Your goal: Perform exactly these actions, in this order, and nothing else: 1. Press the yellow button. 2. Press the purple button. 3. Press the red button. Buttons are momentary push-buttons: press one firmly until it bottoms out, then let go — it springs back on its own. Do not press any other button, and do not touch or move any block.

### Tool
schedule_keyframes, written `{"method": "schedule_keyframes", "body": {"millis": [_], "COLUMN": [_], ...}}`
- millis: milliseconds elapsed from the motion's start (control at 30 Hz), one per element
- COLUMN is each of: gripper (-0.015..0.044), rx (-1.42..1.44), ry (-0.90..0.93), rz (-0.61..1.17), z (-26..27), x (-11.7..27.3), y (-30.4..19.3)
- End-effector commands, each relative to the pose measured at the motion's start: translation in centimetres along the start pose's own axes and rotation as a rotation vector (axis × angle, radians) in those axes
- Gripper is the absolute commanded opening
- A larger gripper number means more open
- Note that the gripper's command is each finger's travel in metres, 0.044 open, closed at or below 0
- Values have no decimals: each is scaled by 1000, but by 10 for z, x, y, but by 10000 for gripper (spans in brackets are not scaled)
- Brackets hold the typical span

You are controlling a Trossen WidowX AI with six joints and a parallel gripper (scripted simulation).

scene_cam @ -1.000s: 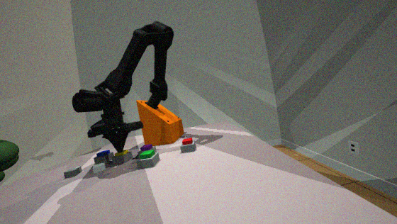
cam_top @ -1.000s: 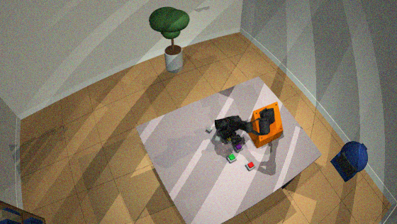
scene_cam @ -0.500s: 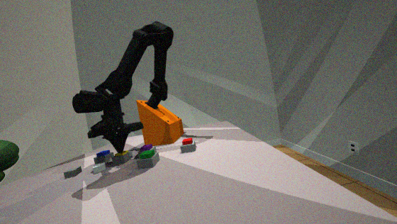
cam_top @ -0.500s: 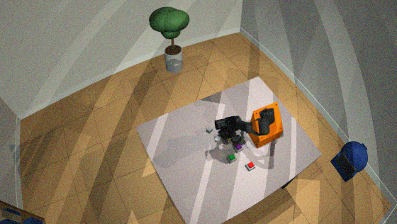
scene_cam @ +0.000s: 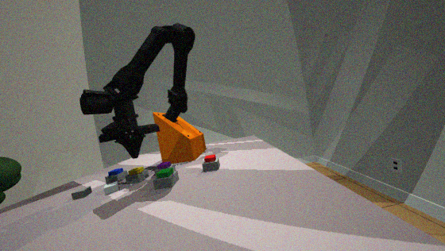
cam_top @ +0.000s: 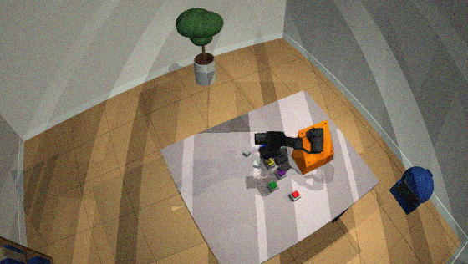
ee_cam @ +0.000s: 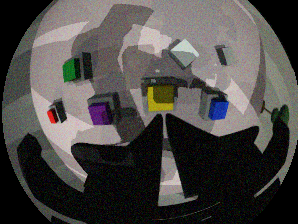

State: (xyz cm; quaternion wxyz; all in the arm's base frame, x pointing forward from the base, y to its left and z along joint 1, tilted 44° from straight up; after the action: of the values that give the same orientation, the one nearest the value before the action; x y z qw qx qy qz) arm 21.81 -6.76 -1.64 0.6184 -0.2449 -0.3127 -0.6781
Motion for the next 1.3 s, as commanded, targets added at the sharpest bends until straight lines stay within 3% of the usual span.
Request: {"method": "schedule_keyframes", "body": {"millis": [0,200,500,633,867,1267], "gripper": [20,20,20,20,20,20], "rx": [13,13,11,11,11,10], "ry": [-17,-16,-12,-10,-7,-8], "rz": [-24,-24,-23,-23,-22,-22], "z": [-1,2,87,93,93,92], "x": [42,53,52,51,-9,-23], "y": [3,2,-6,-8,-7,-6]}}
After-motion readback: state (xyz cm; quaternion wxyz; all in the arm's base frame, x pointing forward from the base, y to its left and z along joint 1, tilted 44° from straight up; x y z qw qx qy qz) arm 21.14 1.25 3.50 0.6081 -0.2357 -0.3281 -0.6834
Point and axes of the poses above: the point midway between the two fingers, 35 mm back from their tips, its own x axis back along the fingers, its own z axis across the jaws, y = z × x, the point moved 10 cm from there along x, back along the fingers, and after that the axes turned 6 degrees about x, right-handed, at the moved point
